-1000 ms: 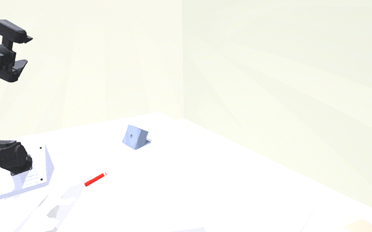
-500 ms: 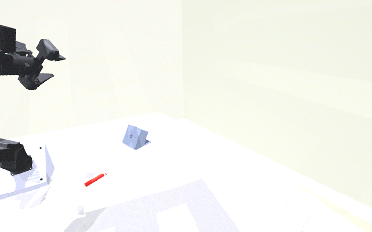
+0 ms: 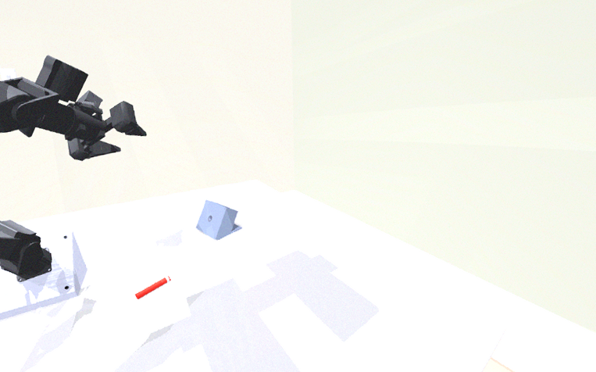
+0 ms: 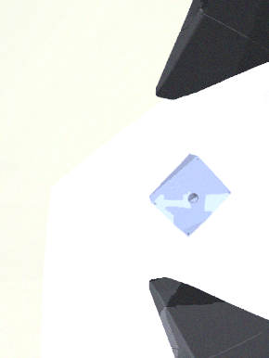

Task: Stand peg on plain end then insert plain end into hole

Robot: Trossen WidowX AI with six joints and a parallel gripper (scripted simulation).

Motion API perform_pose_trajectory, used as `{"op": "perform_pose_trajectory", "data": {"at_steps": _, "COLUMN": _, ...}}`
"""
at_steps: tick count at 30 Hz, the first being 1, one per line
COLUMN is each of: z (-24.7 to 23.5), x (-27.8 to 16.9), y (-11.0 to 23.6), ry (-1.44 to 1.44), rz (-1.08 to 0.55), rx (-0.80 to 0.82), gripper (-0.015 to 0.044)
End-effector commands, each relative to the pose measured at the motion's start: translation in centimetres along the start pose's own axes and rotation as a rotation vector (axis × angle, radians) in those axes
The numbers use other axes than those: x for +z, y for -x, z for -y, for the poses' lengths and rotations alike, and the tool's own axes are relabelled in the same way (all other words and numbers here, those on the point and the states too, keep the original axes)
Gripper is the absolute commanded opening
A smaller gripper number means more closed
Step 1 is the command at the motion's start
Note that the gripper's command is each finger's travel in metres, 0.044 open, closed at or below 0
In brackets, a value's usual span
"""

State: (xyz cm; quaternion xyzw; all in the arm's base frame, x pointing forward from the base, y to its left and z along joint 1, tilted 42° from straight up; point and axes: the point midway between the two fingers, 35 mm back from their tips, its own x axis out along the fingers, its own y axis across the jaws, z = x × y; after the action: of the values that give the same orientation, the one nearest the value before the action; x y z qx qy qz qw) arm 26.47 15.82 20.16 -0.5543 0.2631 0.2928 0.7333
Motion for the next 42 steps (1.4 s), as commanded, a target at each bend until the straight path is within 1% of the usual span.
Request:
{"op": "perform_pose_trajectory", "data": {"at_steps": 1, "z": 0.6, "x": -2.7, "y": -1.4, "ry": -0.085, "rz": -0.127, "rx": 0.010, "gripper": 0.0440}}
{"op": "perform_pose_trajectory", "data": {"at_steps": 10, "z": 1.3, "x": -8.5, "y": -3.5, "ry": -0.256, "rz": -0.384, "rx": 0.025, "gripper": 0.0440}}
{"op": "perform_pose_trajectory", "data": {"at_steps": 19, "z": 1.4, "x": -14.5, "y": -4.4, "ry": -0.418, "rz": -0.638, "rx": 0.031, "gripper": 0.0440}}
{"op": "perform_pose_trajectory", "data": {"at_steps": 28, "z": 0.9, "x": -20.6, "y": -4.2, "ry": -0.572, "rz": -0.896, "rx": 0.033, "gripper": 0.0440}}
{"op": "perform_pose_trajectory", "data": {"at_steps": 37, "z": -0.1, "x": -26.4, "y": -3.0, "ry": -0.711, "rz": -1.157, "rx": 0.034, "gripper": 0.0440}}
{"op": "perform_pose_trajectory", "data": {"at_steps": 39, "z": -0.3, "x": -27.2, "y": -2.7, "ry": -0.729, "rz": -1.193, "rx": 0.034, "gripper": 0.0440}}
{"op": "perform_pose_trajectory", "data": {"at_steps": 42, "z": -0.4, "x": -27.3, "y": -2.7, "ry": -0.731, "rz": -1.197, "rx": 0.034, "gripper": 0.0440}}
